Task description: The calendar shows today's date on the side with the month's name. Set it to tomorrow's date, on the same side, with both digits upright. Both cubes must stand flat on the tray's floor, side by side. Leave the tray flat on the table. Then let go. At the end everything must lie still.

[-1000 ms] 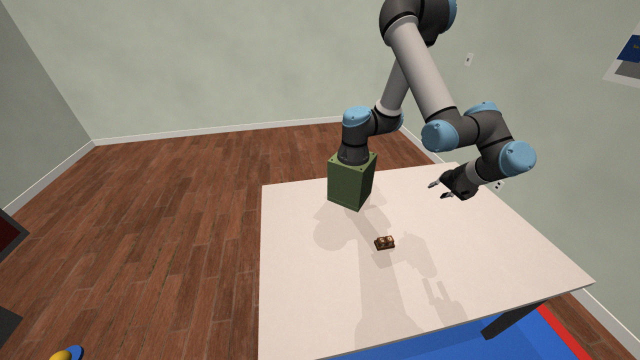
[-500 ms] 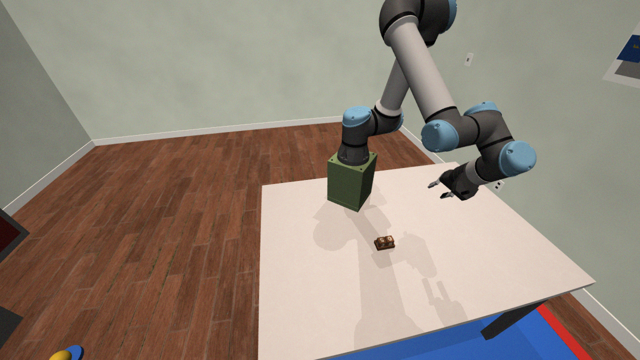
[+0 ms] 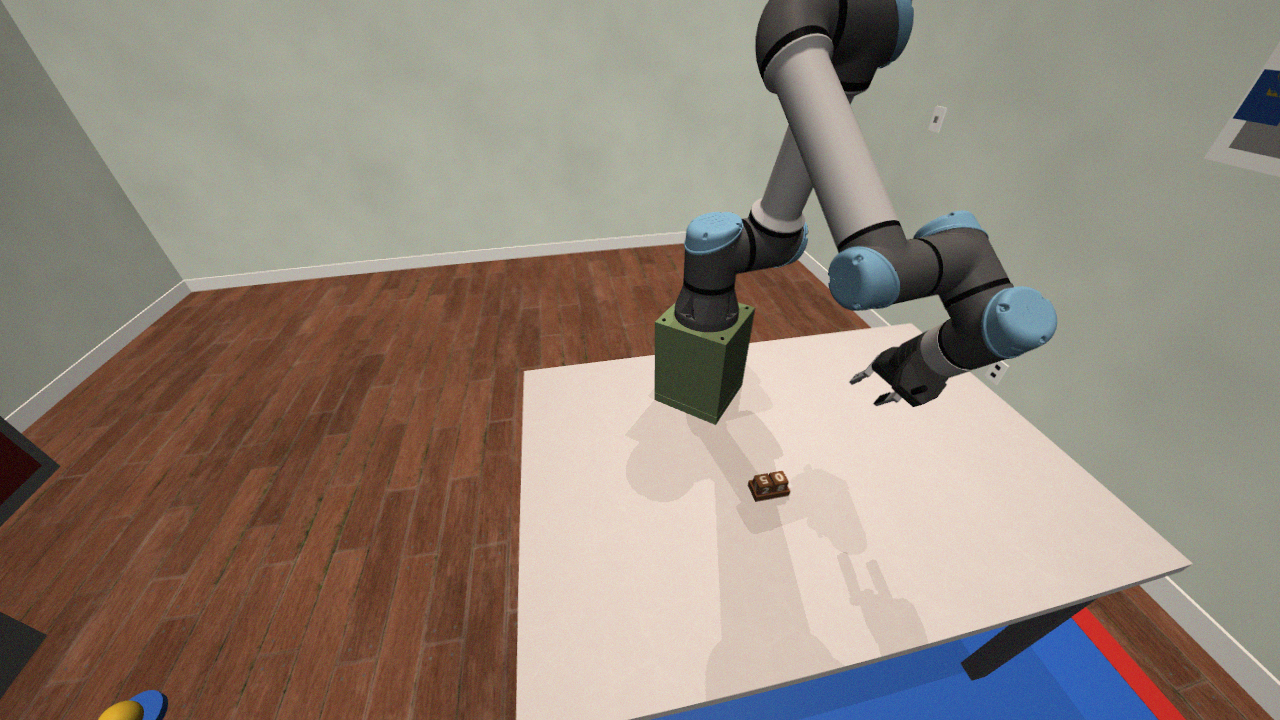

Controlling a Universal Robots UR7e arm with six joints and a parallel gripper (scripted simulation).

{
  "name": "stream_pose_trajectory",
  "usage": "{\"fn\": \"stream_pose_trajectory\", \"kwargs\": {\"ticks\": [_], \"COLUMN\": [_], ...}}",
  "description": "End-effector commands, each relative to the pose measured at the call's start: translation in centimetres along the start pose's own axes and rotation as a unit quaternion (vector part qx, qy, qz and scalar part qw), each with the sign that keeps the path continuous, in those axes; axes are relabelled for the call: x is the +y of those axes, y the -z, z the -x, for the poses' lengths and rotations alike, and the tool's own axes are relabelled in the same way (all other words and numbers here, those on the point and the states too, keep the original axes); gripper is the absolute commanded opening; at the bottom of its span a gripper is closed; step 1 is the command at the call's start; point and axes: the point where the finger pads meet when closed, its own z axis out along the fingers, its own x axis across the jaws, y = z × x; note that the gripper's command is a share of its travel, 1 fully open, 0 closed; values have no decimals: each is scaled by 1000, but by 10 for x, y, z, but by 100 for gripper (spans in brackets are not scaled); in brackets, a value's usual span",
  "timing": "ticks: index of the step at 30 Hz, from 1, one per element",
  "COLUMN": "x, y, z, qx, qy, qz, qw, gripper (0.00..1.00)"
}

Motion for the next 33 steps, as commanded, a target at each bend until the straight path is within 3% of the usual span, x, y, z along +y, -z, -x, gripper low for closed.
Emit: {"fn": "stream_pose_trajectory", "kwargs": {"ticks": [1,9,15,18,21,33], "x": [-17,-61,-82,-82,-102,-136], "y": [-8,-30,-41,-41,-51,-68], "z": [3,6,5,5,1,-13], "qx": [-21,-75,-104,-104,-134,-192], "qy": [-17,-67,-94,-94,-124,-184], "qz": [-11,-38,-52,-52,-67,-94], "qw": [1000,994,989,989,981,959], "gripper": [100,100,100,100,100,100]}}
